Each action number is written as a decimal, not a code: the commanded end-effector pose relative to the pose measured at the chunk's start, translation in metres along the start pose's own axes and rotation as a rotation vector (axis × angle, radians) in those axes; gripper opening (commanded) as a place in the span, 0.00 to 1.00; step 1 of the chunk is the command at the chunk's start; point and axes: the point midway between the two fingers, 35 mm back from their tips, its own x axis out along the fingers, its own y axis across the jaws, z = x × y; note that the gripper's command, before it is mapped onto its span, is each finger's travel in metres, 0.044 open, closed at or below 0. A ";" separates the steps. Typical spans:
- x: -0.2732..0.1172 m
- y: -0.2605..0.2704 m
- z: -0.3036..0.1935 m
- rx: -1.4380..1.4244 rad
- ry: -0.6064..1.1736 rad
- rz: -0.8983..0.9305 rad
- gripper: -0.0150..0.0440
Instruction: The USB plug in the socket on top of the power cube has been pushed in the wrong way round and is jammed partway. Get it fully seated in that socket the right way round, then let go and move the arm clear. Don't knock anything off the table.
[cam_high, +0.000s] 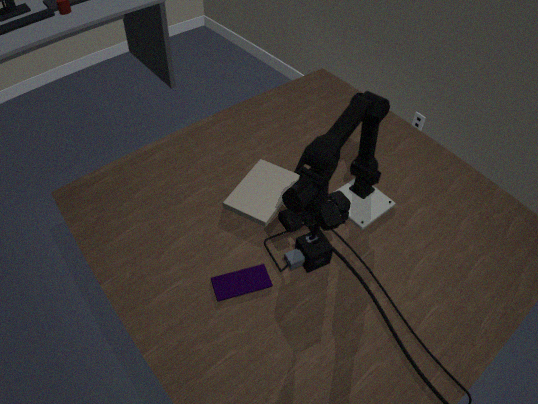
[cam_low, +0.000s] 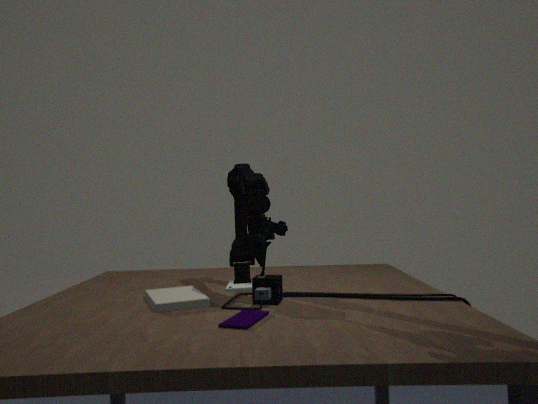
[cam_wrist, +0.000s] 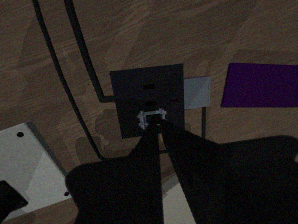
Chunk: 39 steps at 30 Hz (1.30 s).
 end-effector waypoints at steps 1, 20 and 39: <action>0.004 0.001 -0.002 -0.003 0.008 0.005 0.25; 0.000 0.000 0.000 0.000 0.000 0.000 0.42; -0.013 0.000 0.002 0.000 0.000 0.000 0.42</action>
